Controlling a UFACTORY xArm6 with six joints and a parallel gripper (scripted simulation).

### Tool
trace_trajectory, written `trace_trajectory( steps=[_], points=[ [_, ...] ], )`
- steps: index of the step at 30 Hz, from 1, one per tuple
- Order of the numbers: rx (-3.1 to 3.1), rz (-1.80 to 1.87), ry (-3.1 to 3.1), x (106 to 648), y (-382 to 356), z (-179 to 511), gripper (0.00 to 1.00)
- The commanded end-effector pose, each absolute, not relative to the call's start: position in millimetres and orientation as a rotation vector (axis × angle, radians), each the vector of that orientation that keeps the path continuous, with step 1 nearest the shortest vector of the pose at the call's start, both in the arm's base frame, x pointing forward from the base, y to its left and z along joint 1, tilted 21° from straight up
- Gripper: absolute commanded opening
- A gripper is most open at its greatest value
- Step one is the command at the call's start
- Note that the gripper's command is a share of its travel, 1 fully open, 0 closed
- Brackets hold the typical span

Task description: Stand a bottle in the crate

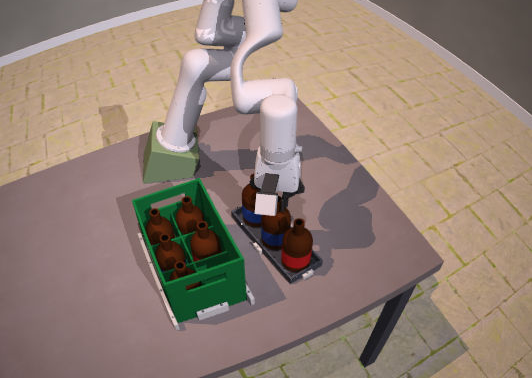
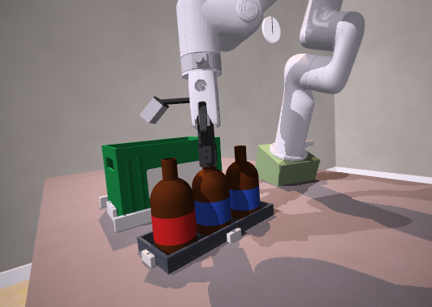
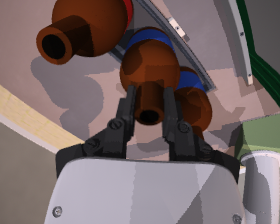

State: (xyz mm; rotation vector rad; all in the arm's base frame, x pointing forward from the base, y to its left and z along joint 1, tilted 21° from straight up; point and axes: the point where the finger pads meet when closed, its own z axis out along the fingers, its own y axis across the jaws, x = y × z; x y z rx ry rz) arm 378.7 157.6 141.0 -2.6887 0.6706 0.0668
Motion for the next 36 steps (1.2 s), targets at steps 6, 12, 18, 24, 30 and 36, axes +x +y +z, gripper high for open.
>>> trace_trajectory(
  steps=[6, 12, 18, 24, 30, 36],
  points=[
    [-2.687, 0.062, 0.670, 379.8, 157.6, 142.3, 0.00],
    [-2.687, 0.062, 0.670, 379.8, 157.6, 142.3, 0.00],
    [-2.687, 0.062, 0.670, 379.8, 157.6, 142.3, 0.00],
    [-2.687, 0.062, 0.670, 379.8, 157.5, 142.6, 0.00],
    [-2.687, 0.062, 0.670, 379.7, 157.1, 143.6, 0.00],
    [-2.687, 0.062, 0.670, 379.5, 155.9, 146.7, 0.00]
  ],
)
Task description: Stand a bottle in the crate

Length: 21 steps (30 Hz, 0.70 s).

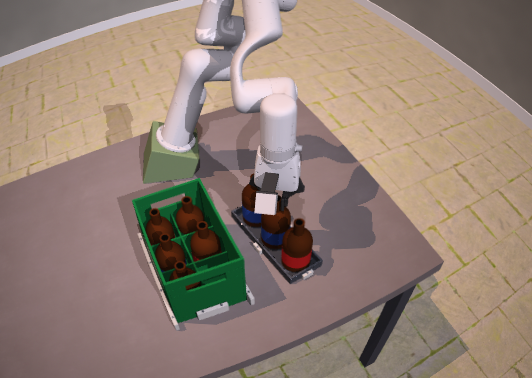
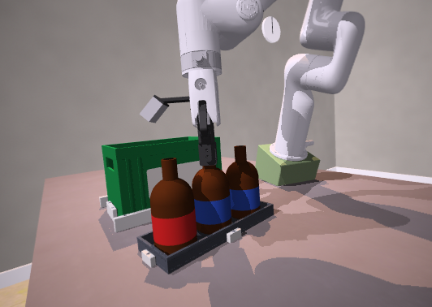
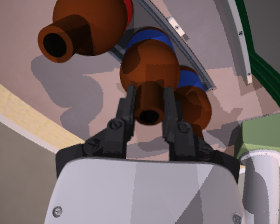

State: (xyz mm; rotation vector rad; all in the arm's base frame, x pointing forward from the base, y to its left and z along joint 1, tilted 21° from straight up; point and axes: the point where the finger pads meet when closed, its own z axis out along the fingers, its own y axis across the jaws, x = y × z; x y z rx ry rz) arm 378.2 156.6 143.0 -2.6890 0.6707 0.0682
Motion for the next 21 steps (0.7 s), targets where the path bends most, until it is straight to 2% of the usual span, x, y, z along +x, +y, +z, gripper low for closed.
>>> trace_trajectory(
  steps=[1, 21],
  points=[
    [-2.687, 0.062, 0.670, 379.4, 155.6, 147.4, 0.00],
    [-2.687, 0.062, 0.670, 378.0, 148.1, 166.0, 0.00]
  ],
)
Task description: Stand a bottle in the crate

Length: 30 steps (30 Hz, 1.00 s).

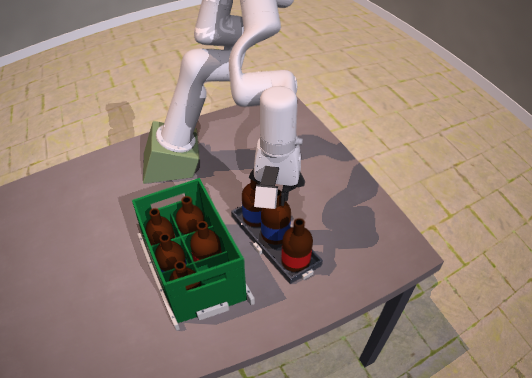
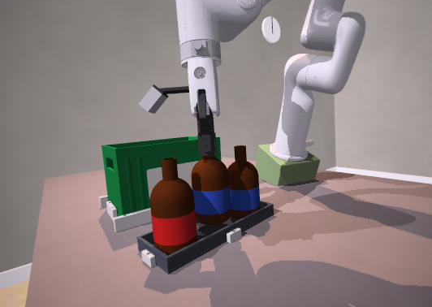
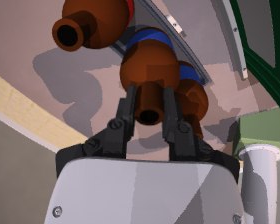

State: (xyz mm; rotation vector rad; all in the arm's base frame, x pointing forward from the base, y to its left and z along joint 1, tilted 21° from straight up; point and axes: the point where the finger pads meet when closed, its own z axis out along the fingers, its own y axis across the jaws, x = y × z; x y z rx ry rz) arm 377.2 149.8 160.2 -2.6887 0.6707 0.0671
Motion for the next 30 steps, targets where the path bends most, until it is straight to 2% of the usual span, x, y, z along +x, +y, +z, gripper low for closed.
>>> trace_trajectory(
  steps=[1, 30],
  points=[
    [-2.687, 0.062, 0.670, 377.9, 147.6, 167.0, 0.00],
    [-2.687, 0.062, 0.670, 377.0, 142.7, 179.3, 0.00]
  ],
)
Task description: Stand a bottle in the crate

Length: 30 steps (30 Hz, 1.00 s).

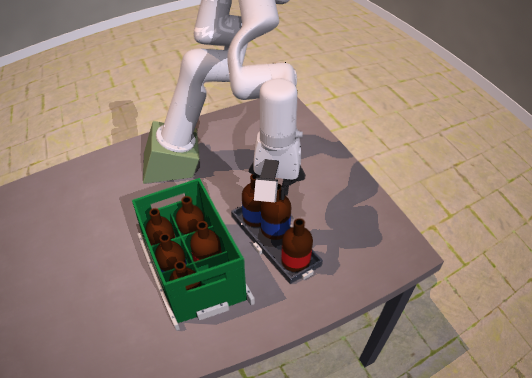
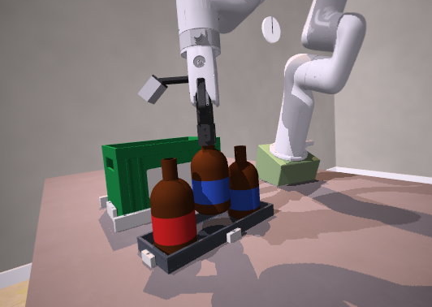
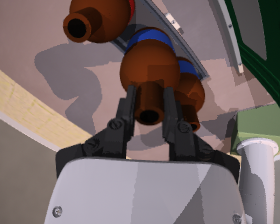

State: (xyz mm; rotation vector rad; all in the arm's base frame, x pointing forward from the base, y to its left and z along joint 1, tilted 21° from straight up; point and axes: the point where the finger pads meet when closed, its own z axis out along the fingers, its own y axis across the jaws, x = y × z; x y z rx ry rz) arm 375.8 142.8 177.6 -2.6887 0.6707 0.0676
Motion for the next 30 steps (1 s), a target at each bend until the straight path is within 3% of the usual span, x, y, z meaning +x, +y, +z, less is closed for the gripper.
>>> trace_trajectory(
  steps=[1, 30],
  points=[
    [-2.687, 0.062, 0.670, 377.0, 142.7, 179.3, 0.00],
    [-2.687, 0.062, 0.670, 376.7, 140.7, 184.4, 0.00]
  ],
)
